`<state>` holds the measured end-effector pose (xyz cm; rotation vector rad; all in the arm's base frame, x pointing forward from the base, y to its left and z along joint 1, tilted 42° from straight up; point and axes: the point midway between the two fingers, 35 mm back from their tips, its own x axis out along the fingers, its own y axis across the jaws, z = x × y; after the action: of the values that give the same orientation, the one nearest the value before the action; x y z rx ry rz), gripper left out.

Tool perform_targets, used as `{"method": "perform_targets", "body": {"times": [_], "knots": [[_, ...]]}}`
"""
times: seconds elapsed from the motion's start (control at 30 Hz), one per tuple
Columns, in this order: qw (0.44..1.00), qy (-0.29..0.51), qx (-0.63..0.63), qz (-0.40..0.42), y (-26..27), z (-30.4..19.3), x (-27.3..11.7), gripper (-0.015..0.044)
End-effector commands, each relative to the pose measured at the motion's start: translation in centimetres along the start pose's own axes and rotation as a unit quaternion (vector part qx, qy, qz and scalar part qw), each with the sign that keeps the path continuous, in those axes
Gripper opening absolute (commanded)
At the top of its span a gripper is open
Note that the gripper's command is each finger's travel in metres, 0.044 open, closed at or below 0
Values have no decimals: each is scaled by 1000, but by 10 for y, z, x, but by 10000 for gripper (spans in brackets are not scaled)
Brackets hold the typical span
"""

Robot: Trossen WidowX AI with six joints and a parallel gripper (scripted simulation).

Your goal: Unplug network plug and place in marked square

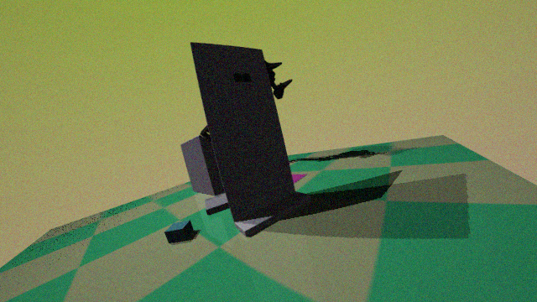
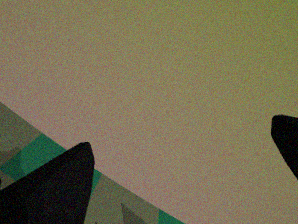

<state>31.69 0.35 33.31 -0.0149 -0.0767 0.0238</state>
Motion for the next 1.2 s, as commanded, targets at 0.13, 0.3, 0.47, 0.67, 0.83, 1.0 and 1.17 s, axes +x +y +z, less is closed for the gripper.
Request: {"method": "perform_targets", "body": {"times": [0.13, 0.3, 0.47, 0.67, 0.83, 1.0, 1.17], "knots": [[999, 20, -41, -20, -15, -27, 4, 269], [993, 51, -98, -46, -36, -64, 4, 156], [982, 85, -151, -69, -57, -101, -1, 156], [965, 129, -211, -90, -80, -144, -15, 156], [946, 167, -257, -104, -97, -177, -32, 156], [925, 206, -298, -114, -110, -208, -52, 156], [903, 243, -333, -120, -120, -234, -75, 156]]}}
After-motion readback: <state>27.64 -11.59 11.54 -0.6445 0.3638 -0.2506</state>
